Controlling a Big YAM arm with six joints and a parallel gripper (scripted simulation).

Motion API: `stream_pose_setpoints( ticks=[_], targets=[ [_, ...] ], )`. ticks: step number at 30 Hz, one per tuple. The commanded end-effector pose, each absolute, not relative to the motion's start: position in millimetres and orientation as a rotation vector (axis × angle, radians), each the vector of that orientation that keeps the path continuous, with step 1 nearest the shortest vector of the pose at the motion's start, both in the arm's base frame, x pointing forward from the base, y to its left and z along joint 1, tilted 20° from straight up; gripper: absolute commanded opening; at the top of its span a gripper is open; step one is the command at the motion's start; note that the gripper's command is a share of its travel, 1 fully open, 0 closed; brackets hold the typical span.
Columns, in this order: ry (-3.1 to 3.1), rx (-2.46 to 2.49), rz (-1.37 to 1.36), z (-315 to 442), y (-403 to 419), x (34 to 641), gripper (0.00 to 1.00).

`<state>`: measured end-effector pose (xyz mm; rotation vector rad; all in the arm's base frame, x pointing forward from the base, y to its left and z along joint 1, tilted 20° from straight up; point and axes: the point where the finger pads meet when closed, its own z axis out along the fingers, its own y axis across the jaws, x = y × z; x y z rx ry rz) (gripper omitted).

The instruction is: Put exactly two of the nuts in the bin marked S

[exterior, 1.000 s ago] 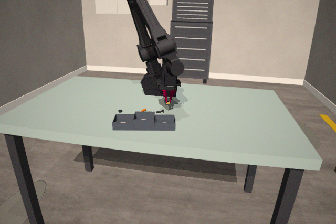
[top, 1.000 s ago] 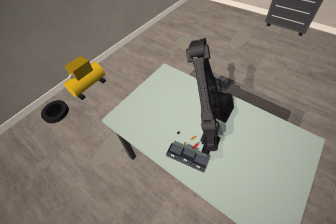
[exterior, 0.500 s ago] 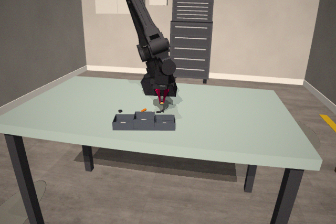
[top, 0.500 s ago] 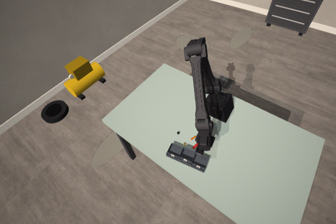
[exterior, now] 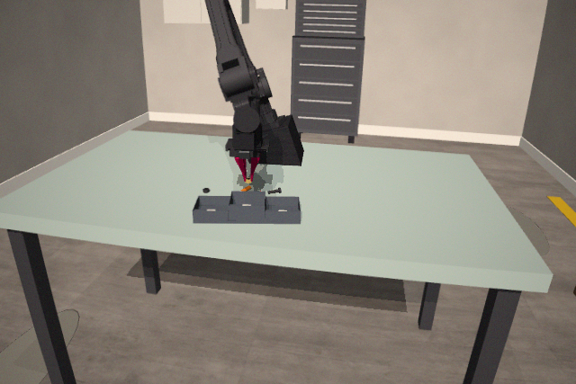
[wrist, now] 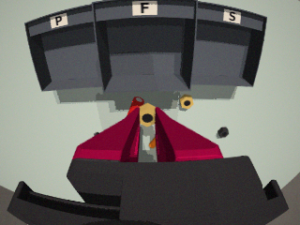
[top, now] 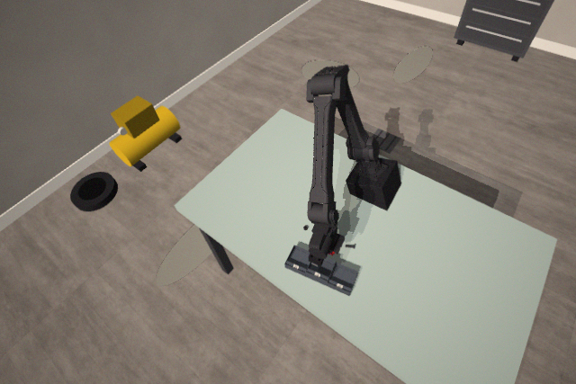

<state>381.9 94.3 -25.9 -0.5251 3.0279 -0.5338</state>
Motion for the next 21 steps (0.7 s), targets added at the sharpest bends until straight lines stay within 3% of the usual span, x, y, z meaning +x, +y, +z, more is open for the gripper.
stream_pose_setpoints(
  ticks=[1,17,21],
  targets=[
    [2.993,-0.492,-0.512,-5,87,417,0.11],
    [2.963,0.241,-0.475,14,37,474,0.11],
    [2.946,0.33,-0.467,12,47,456,0.11]
  ],
)
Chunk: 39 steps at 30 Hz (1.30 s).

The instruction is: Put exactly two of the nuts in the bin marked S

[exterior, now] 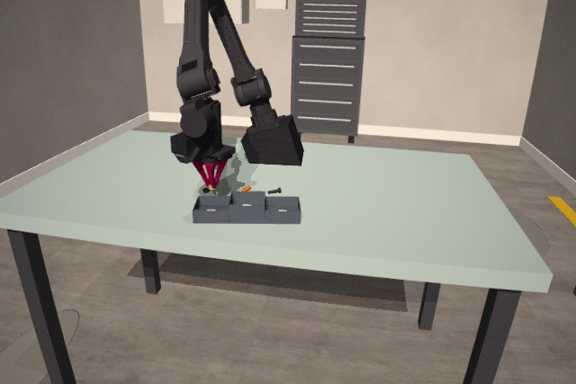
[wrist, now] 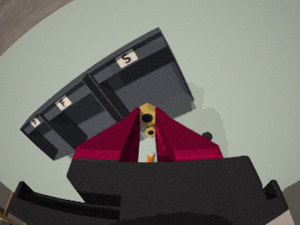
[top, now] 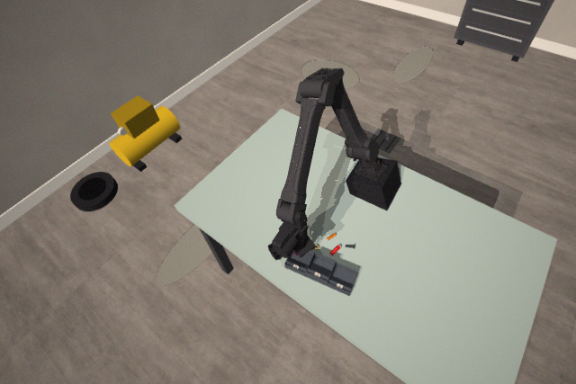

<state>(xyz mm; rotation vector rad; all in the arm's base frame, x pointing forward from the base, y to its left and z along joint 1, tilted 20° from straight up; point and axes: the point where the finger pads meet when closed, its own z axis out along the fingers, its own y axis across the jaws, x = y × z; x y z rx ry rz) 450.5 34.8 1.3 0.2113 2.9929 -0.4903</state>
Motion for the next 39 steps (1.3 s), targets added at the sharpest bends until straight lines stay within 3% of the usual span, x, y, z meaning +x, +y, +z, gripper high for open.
stream_pose_setpoints(
  ticks=[1,39],
  targets=[
    [2.925,0.434,-0.459,10,47,455,0.11],
    [2.334,1.628,-0.302,9,34,459,0.11]
  ],
)
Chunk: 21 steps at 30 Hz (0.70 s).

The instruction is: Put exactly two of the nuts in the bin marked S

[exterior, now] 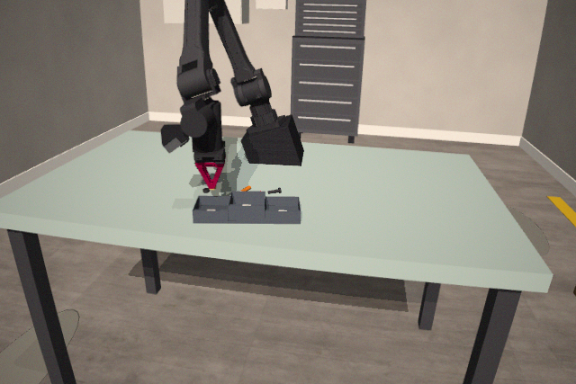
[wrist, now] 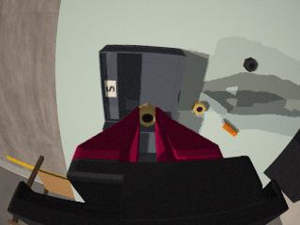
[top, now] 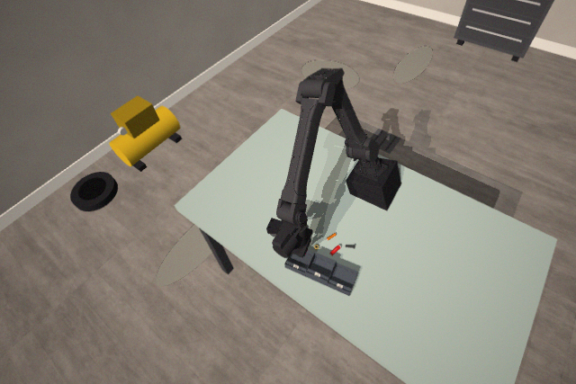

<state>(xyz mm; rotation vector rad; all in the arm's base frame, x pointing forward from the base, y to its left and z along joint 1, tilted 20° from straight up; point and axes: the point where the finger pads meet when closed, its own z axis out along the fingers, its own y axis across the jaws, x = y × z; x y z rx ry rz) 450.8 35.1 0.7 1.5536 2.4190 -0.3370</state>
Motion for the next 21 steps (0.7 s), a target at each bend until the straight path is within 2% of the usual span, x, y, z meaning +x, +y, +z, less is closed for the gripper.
stream_pose_setpoints(
  ticks=[1,15,21],
  targets=[
    [2.334,1.63,-0.303,9,33,458,0.11],
    [2.32,1.638,-0.289,13,29,460,0.11],
    [2.36,1.618,-0.33,-13,24,454,0.11]
  ],
)
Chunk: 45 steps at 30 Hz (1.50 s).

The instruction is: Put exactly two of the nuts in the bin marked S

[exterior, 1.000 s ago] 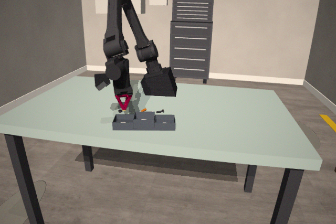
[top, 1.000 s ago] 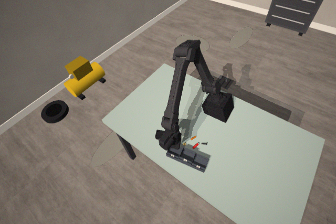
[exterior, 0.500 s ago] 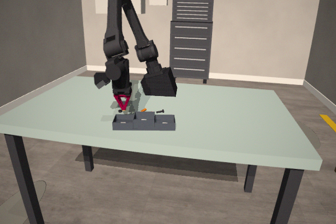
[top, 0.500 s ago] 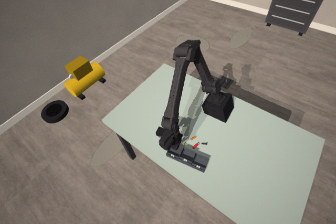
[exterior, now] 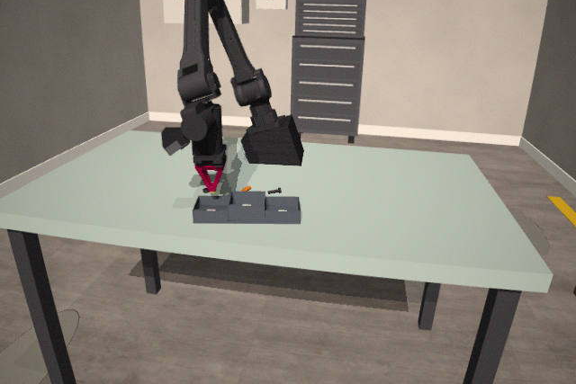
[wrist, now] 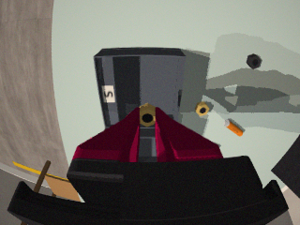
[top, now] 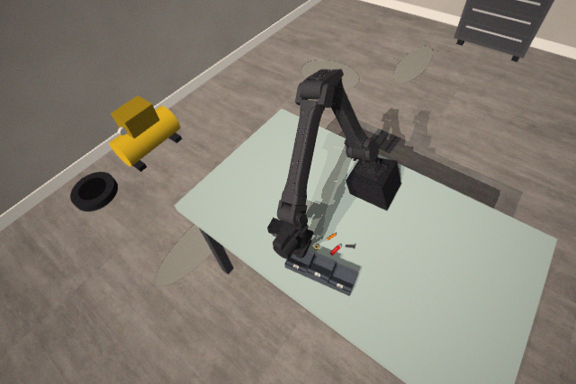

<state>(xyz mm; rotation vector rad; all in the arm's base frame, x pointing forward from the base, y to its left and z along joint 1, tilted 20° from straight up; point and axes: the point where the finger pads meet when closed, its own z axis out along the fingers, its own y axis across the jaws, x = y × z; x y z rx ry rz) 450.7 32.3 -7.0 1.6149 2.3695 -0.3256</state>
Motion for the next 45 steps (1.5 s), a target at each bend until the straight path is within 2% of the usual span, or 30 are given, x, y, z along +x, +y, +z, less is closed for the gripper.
stream_pose_setpoints(
  ticks=[1,8,9,14,21,29,39,40,45],
  targets=[
    [2.36,1.618,-0.33,-15,23,454,0.11],
    [2.361,1.618,-0.33,-24,20,455,0.11],
    [2.316,1.608,-0.256,-2,23,481,0.11],
    [2.36,1.618,-0.328,-35,16,457,0.11],
    [2.358,1.617,-0.325,-48,12,459,0.11],
    [2.32,1.602,-0.258,-21,17,483,0.11],
    [2.339,1.598,-0.279,-26,19,474,0.11],
    [2.339,1.598,-0.279,-26,19,474,0.3],
    [2.339,1.598,-0.279,-25,19,474,0.3]
  ],
)
